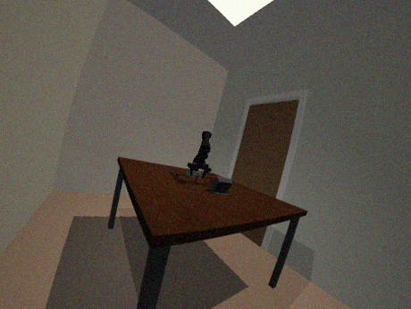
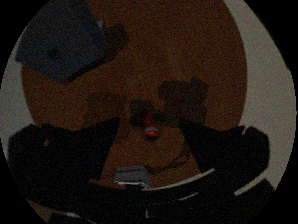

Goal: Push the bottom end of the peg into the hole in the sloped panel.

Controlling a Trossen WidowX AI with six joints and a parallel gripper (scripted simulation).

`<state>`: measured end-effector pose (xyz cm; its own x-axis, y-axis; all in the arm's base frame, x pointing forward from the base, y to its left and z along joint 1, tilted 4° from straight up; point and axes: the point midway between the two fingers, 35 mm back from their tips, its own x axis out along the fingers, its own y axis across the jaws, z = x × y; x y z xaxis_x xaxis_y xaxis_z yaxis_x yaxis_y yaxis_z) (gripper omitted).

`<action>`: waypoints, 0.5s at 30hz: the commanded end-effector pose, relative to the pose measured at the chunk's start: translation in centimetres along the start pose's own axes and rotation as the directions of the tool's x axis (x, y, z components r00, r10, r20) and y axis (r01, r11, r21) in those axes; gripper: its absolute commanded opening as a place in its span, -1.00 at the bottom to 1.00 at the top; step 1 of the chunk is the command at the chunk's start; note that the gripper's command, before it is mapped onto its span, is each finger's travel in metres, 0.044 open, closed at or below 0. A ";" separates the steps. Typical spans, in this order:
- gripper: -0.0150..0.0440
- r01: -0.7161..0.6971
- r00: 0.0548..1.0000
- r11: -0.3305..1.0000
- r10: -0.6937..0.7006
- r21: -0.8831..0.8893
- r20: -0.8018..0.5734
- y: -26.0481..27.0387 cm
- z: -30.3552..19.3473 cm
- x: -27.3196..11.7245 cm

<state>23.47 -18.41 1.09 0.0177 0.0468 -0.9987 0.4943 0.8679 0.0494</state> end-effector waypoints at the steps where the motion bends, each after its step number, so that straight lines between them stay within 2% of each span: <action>1: 1.00 -0.005 1.000 1.000 0.005 0.004 -0.013 0.1 -0.3 1.0; 8: 1.00 -0.005 1.000 1.000 0.005 0.004 -0.014 0.1 -0.3 1.2; 15: 0.38 -0.001 1.000 1.000 0.001 0.000 -0.005 0.0 -0.2 0.9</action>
<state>23.29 -18.23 0.19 0.0120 0.0508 -0.9986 0.4944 0.8678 0.0501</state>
